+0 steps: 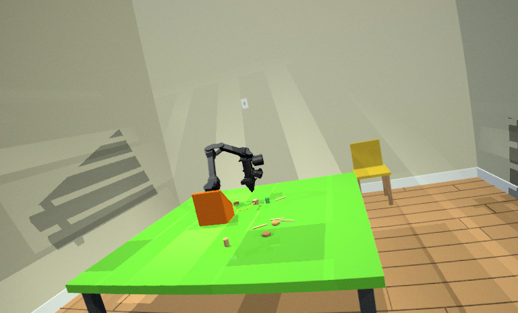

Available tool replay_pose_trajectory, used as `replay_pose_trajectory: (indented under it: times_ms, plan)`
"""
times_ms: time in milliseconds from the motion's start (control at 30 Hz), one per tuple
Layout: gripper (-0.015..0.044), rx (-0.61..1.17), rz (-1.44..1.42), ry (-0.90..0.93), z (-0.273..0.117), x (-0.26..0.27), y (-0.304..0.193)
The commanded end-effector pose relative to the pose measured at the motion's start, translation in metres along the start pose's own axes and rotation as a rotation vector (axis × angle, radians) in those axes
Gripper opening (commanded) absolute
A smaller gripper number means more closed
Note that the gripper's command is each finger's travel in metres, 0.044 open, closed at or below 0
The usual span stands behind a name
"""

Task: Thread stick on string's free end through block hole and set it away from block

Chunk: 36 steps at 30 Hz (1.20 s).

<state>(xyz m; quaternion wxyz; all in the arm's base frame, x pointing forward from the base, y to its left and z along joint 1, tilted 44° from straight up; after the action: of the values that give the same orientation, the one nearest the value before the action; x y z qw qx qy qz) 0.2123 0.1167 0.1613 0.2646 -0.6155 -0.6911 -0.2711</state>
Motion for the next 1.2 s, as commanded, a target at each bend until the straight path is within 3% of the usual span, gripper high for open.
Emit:
replay_pose_trajectory:
  times_ms: [0, 733, 1167]
  plan:
    - [0.0124, -0.012, 0.766, -0.001, -0.001, 0.016, 0.006]
    - [0.0124, -0.008, 1.769, 0.010, 0.000, 0.032, 0.009]
    - [0.0124, -0.007, 1.776, 0.010, 0.000, 0.032, 0.009]
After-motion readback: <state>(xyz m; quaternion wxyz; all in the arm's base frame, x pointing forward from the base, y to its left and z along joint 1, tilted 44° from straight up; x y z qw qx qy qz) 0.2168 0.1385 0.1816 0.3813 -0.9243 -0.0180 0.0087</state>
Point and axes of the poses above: the point midway between the two fingers, 35 mm back from their tips, its own z axis out along the fingers, its own x axis across the jaws, y = z × x, the point moved 3 cm from there along -z, back along the fingers, and after that the axes turned 6 degrees about -z, right-handed, at the moved point
